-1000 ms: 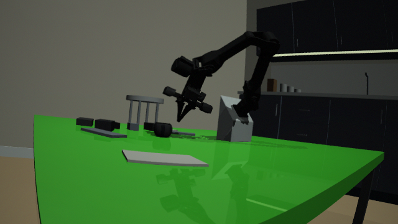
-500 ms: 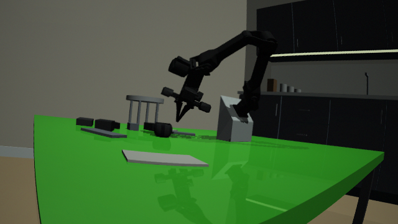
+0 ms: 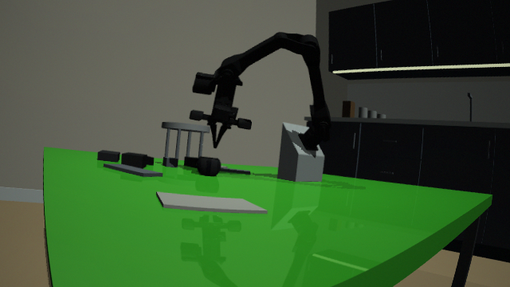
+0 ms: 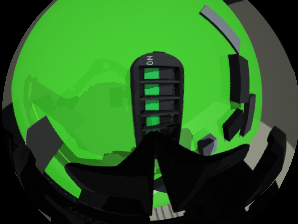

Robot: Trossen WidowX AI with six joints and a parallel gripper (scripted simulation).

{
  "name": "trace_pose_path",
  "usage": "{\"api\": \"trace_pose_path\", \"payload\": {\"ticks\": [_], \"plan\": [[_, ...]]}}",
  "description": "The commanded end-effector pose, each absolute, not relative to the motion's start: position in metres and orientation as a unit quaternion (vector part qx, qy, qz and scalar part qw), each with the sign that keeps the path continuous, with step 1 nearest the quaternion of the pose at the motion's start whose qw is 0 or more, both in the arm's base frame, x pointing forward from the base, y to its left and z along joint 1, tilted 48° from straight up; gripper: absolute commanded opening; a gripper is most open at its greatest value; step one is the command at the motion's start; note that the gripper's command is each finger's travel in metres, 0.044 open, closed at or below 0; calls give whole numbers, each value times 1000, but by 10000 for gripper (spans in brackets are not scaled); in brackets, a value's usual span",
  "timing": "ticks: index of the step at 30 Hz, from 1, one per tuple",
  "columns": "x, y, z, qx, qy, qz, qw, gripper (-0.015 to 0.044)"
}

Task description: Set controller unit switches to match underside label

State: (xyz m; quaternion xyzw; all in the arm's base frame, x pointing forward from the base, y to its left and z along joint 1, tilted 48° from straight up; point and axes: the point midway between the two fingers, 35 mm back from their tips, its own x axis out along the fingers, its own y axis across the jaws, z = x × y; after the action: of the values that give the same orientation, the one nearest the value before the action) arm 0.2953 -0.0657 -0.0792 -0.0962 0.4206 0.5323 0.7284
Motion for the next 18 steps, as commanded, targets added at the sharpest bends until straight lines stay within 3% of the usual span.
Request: {"api": "trace_pose_path", "payload": {"ticks": [1, 18], "plan": [[291, -82, -91, -78, 417, 555, 716, 0], [291, -71, -105, -74, 415, 558, 714, 0]]}}
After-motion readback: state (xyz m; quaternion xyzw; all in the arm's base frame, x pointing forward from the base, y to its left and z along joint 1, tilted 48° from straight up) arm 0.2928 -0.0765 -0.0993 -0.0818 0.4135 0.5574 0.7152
